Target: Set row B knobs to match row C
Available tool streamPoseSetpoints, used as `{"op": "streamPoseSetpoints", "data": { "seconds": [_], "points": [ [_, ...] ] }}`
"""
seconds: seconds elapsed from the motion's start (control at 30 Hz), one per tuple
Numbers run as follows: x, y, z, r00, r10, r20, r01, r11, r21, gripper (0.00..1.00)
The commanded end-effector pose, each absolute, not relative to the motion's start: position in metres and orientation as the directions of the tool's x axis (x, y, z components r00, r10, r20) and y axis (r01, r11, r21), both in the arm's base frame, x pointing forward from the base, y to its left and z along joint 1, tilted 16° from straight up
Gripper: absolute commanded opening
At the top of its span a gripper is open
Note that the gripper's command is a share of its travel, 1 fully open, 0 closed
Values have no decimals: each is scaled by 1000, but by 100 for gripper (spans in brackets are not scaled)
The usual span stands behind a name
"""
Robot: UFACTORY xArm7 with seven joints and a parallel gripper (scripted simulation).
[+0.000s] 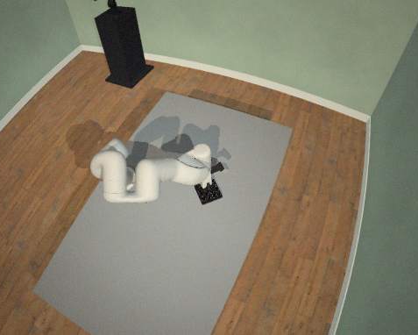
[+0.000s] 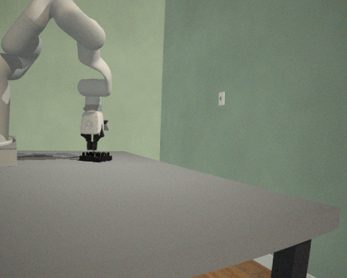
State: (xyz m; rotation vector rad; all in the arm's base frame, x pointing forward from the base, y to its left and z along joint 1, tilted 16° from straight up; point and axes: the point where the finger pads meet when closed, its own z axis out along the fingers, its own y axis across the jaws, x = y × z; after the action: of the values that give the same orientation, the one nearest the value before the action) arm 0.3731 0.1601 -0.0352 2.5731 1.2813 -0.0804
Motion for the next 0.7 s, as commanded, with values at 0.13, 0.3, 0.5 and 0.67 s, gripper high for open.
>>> {"op": "streamPoseSetpoints", "data": {
  "seconds": [0.13, 0.3, 0.5, 0.67],
  "points": [
    [374, 160, -39, 608, 777, -163, 791, -574, 212, 19],
    [375, 160, -40, 608, 777, -163, 791, -574, 212, 19],
    [375, 160, -40, 608, 777, -163, 791, -574, 212, 19],
    [375, 160, -40, 608, 777, -163, 791, -574, 212, 19]
  ]
}}
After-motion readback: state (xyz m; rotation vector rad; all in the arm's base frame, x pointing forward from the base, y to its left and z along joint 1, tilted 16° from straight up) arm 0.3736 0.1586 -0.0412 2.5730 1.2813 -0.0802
